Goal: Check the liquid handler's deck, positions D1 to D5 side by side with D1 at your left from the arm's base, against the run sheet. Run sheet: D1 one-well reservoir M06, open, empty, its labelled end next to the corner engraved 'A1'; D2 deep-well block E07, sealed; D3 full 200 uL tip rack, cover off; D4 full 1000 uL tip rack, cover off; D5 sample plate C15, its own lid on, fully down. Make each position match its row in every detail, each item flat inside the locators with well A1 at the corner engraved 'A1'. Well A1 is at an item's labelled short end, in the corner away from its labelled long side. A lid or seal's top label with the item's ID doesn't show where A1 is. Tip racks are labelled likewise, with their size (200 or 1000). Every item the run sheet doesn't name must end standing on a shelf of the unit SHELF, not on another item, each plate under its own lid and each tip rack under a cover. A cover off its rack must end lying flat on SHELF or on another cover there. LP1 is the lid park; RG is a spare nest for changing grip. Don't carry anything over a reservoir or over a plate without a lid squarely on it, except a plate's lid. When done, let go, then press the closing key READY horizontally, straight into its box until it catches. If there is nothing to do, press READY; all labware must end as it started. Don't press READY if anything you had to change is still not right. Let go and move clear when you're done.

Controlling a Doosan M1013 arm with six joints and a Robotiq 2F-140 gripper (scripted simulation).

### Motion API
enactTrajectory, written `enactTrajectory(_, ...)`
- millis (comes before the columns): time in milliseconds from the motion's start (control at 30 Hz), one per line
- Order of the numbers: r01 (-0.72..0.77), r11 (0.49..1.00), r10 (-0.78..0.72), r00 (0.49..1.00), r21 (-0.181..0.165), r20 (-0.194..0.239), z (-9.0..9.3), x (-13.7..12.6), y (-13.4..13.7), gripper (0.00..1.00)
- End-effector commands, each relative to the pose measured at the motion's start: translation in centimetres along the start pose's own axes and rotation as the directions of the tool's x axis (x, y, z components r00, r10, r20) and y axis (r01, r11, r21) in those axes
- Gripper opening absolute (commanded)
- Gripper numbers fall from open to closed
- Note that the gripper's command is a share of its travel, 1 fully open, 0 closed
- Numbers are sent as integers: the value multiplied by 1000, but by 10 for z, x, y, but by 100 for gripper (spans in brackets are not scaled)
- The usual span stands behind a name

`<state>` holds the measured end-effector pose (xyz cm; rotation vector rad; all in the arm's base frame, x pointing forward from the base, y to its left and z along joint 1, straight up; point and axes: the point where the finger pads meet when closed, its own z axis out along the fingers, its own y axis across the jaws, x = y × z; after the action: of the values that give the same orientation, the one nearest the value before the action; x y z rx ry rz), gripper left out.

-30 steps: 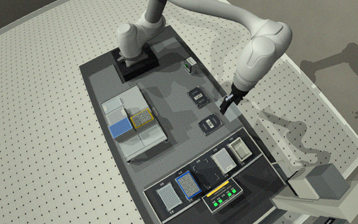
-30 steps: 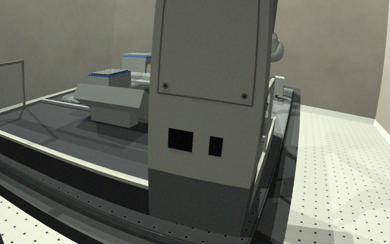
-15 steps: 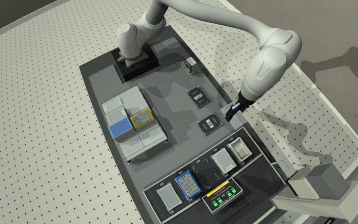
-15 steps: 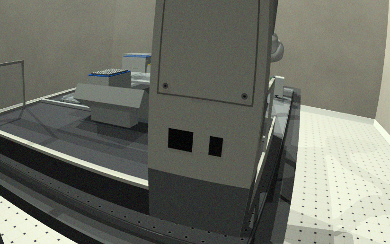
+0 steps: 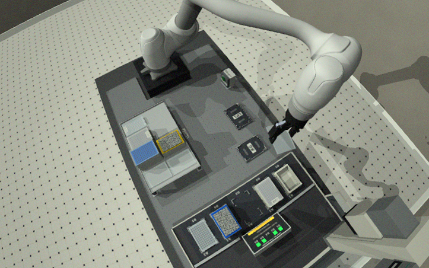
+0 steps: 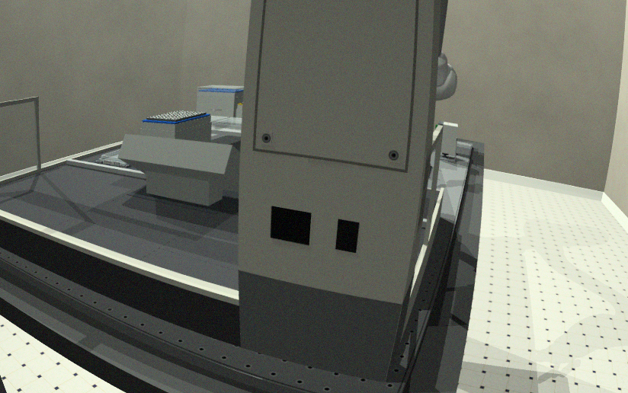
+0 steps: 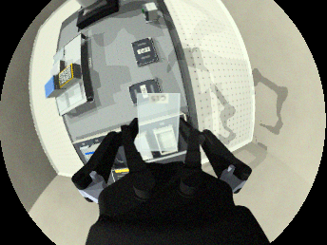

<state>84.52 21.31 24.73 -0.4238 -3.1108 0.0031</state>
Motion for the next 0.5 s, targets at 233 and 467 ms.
enactTrajectory(233, -157, 988, 157, 988, -1, 1, -1, 0, 0, 10)
enactTrajectory(467, -293, 956, 293, 956, -1, 1, -1, 0, 0, 10)
